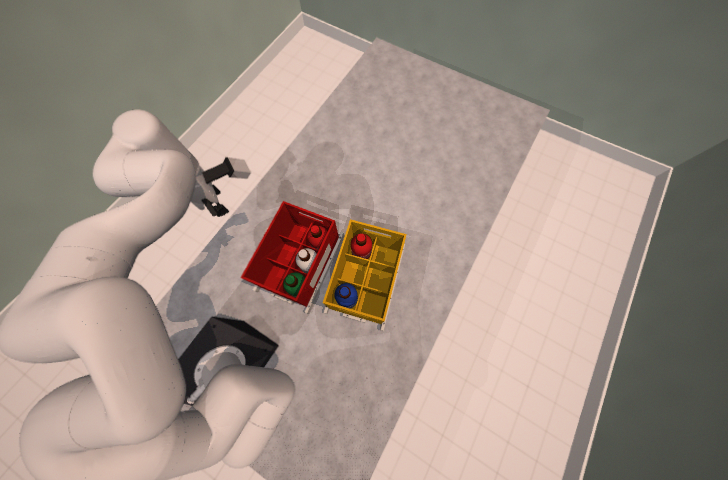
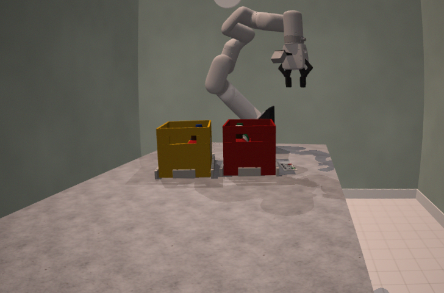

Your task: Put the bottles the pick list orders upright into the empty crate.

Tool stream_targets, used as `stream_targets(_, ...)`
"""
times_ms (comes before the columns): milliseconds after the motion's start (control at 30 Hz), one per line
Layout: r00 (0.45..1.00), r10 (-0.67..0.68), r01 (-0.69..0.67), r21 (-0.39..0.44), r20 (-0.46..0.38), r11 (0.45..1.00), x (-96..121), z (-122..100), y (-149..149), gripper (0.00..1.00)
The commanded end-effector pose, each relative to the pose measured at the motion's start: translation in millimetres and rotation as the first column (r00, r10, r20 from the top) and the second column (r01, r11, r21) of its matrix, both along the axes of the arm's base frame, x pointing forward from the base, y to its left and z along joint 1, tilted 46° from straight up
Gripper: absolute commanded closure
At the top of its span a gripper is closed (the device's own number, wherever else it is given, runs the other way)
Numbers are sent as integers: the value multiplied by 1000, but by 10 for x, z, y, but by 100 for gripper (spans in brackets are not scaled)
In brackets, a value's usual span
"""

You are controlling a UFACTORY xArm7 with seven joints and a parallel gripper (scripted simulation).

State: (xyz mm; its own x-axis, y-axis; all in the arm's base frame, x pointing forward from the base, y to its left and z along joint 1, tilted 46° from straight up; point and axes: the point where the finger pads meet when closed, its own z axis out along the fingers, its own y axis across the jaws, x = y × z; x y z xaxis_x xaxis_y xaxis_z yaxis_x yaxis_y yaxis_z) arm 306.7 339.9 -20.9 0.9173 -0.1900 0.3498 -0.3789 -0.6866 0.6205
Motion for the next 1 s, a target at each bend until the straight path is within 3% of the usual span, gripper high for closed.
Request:
stream_targets(0, 1000, 1, -1, 2, 2, 1000, -125, -73, 200, 35)
stream_targets(967, 1000, 1, -1, 3, 1, 1000, -836, -508, 1133, 35)
